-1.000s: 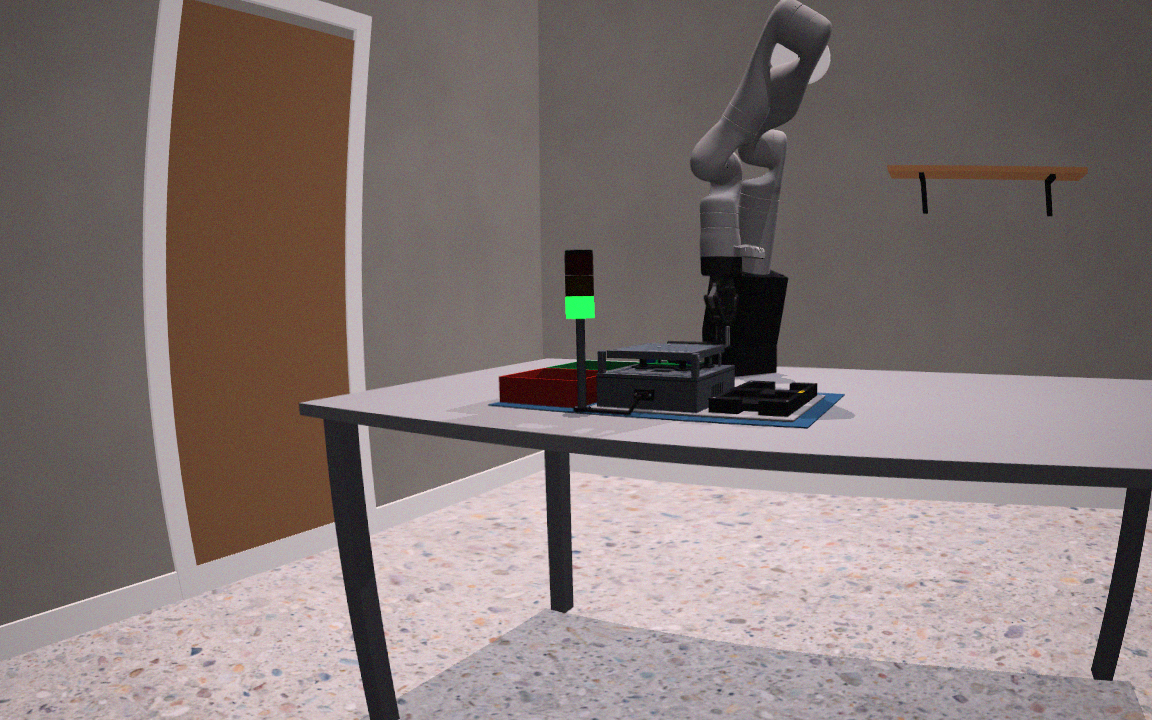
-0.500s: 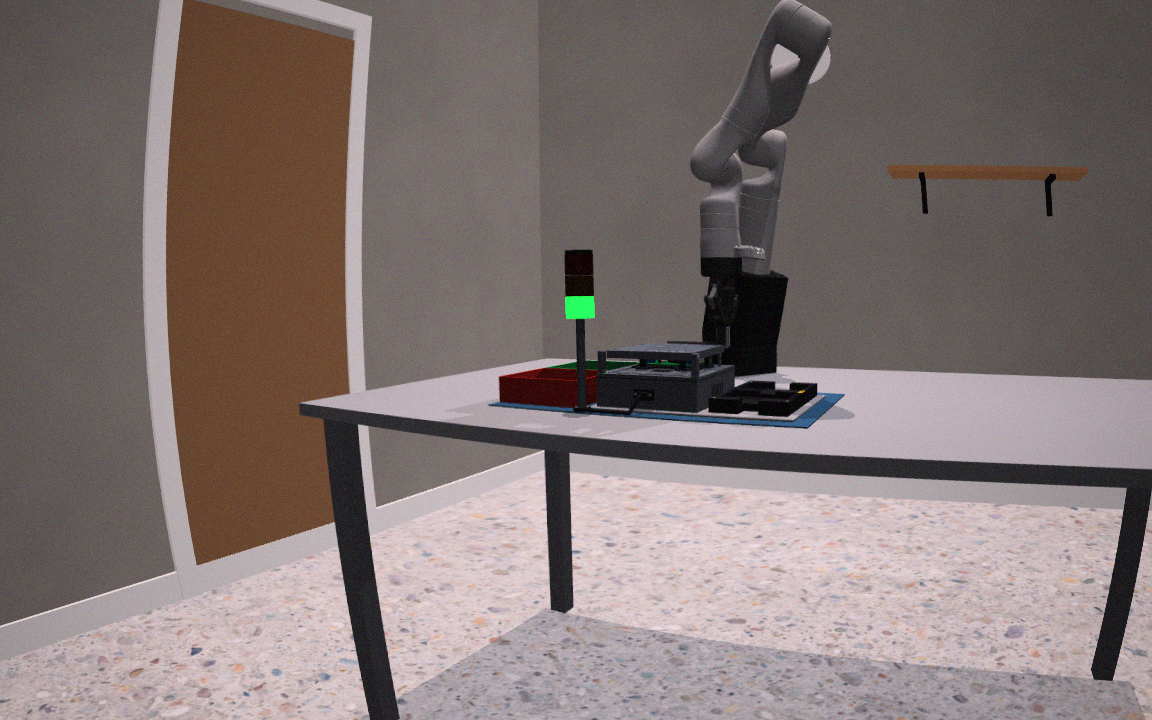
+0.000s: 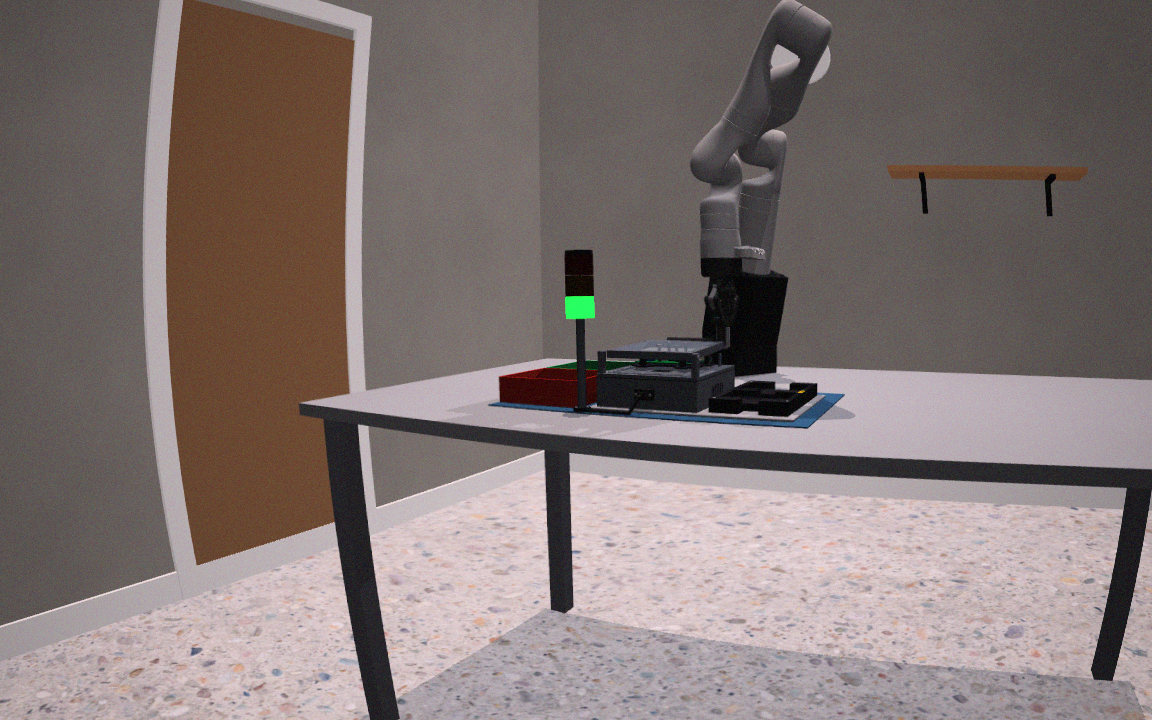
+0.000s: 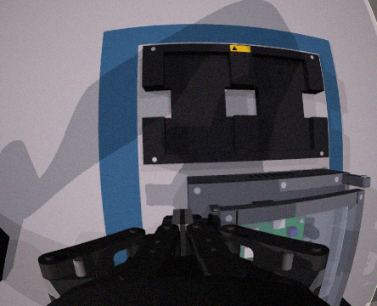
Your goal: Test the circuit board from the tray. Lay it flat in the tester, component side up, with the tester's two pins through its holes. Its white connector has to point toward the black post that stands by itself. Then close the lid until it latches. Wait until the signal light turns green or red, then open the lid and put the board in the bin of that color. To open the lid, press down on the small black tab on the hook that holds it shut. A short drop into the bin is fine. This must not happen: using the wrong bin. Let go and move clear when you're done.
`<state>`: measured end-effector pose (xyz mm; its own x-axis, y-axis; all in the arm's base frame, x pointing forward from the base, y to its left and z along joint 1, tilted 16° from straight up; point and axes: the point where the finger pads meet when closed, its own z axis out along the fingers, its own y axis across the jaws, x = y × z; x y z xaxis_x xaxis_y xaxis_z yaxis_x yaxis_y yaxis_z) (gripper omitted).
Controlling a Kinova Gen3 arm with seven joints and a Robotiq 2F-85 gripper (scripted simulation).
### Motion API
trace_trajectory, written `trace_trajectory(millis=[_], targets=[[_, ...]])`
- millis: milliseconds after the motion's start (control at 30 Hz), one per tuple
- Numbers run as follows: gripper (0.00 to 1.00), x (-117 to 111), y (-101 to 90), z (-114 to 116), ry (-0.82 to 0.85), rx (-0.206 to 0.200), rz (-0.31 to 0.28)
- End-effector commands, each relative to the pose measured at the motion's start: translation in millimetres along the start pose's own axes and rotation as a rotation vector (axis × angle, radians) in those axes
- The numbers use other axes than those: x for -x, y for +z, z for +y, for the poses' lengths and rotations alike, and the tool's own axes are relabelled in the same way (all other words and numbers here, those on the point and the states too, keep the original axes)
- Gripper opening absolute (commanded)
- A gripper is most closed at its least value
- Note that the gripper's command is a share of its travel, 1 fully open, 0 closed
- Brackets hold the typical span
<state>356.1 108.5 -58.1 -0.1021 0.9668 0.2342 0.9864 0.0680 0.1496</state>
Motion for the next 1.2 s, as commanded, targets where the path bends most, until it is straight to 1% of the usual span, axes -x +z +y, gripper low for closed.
trace_trajectory(millis=[0, 33, 100, 333, 433, 1100, 1133, 1167], targets=[[0.00, 0.1, -4.5, 2.0, 0.000, 0.004, 0.000], [0.00, 0.1, -8.3, 2.0, 0.000, 0.004, 0.000], [0.00, 0.1, -8.3, 2.0, 0.000, 0.004, 0.000], [0.00, 0.1, -50.7, 1.8, 0.000, 0.004, 0.000], [0.00, 0.1, -61.3, 1.8, 0.000, 0.004, 0.000], [0.00, 0.1, -63.4, 1.7, 0.000, 0.004, 0.000], [0.26, 0.1, -63.4, 1.7, 0.000, 0.004, 0.000], [0.26, 0.1, -63.4, 1.7, 0.000, 0.004, 0.000]])
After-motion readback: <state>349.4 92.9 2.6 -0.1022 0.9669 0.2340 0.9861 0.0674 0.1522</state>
